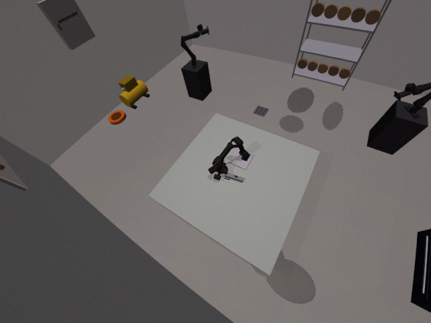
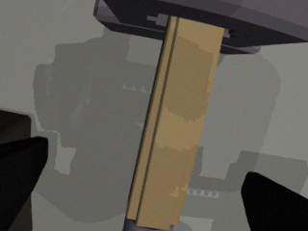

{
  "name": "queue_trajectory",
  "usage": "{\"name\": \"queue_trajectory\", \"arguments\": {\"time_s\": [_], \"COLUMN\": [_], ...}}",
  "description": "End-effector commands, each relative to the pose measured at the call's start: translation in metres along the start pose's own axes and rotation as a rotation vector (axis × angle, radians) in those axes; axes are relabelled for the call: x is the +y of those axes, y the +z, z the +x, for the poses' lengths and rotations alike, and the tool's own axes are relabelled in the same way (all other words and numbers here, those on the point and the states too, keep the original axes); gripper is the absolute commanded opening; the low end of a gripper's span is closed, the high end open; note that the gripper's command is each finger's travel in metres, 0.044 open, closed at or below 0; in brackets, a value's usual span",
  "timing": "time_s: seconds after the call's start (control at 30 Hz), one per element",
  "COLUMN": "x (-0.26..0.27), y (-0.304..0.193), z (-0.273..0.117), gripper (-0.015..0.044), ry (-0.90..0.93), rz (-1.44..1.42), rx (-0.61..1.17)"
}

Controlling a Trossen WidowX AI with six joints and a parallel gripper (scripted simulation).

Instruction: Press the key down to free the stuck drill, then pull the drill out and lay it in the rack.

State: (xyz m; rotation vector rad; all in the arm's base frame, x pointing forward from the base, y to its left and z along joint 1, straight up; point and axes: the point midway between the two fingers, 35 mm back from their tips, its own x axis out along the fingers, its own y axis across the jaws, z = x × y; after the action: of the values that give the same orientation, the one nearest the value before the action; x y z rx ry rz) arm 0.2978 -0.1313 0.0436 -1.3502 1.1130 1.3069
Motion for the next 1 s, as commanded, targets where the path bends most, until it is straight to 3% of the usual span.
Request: {"name": "queue_trajectory", "arguments": {"time_s": [0.0,0.4,0.97], "x": [-0.0001,-0.0001,0.0004], "y": [-0.0004,-0.0004,0.0000], "z": [-0.0002,-0.0002,-0.0028], "gripper": [0.0335,0.0020,0.0000], "ry": [0.000,0.000,-0.001], "rz": [0.000,0.000,0.004], "rx": [0.000,0.000,0.006]}}
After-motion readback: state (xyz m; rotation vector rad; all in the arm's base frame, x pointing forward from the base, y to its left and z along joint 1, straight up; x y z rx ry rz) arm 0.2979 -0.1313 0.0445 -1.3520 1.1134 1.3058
